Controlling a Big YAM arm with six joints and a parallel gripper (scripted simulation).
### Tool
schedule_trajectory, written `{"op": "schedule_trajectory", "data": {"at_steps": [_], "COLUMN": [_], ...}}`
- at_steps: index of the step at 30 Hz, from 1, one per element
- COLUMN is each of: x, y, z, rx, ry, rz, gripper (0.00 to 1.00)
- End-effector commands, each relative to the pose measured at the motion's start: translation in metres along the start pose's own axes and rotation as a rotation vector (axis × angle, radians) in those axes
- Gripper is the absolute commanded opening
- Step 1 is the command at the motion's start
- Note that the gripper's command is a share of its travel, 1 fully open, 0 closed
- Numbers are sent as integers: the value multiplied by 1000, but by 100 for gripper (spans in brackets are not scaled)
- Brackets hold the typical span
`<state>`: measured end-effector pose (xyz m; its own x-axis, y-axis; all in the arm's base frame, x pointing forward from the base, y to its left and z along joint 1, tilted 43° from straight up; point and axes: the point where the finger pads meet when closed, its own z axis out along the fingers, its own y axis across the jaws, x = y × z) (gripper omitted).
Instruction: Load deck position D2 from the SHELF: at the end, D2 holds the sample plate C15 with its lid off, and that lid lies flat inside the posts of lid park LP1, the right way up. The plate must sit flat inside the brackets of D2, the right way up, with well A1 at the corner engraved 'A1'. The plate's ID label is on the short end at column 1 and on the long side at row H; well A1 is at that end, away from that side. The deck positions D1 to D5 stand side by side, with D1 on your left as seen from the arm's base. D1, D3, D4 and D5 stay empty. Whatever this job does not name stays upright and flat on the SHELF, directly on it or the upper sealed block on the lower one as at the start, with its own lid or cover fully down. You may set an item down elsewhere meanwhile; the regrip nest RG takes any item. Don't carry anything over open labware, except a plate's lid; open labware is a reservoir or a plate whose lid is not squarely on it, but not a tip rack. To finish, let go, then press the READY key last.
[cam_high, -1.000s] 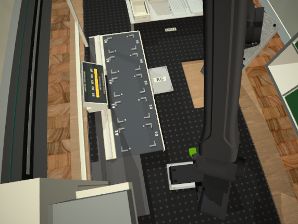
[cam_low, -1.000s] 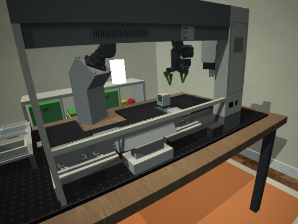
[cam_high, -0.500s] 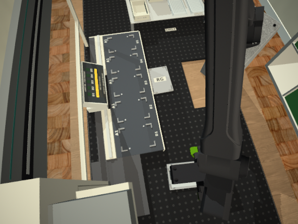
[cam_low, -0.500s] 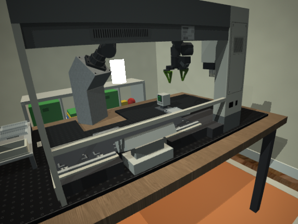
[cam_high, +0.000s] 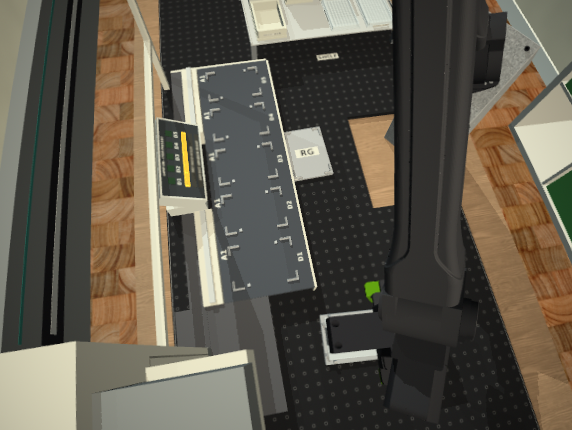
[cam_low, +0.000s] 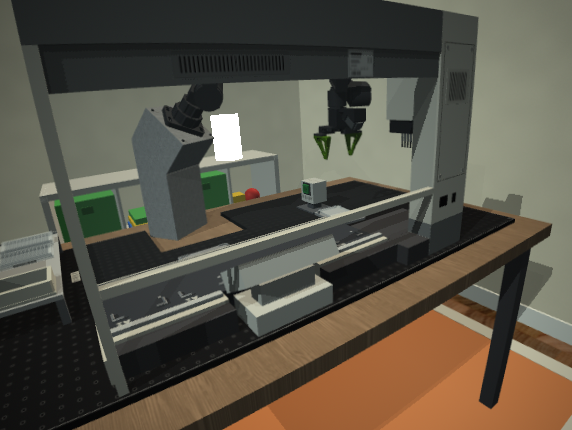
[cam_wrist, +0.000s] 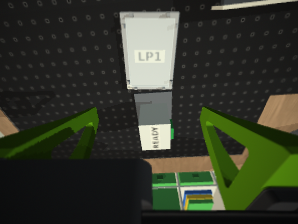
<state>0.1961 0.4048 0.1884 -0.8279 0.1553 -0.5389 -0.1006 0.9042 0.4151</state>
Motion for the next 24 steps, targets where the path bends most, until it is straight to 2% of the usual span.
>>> {"op": "schedule_trajectory", "data": {"at_steps": [1, 17, 18, 19, 22, 24], "x": [-7, -7, -25, -30, -32, -22], "y": [10, 10, 15, 16, 15, 21], "z": [-9, -9, -20, -22, -23, -27], "rx": [-25, -25, -41, -41, -41, -55], "ry": [-11, -11, -23, -23, -25, -11], "rz": [12, 12, 63, 83, 143, 163], "gripper": [100, 100, 100, 100, 100, 100]}}
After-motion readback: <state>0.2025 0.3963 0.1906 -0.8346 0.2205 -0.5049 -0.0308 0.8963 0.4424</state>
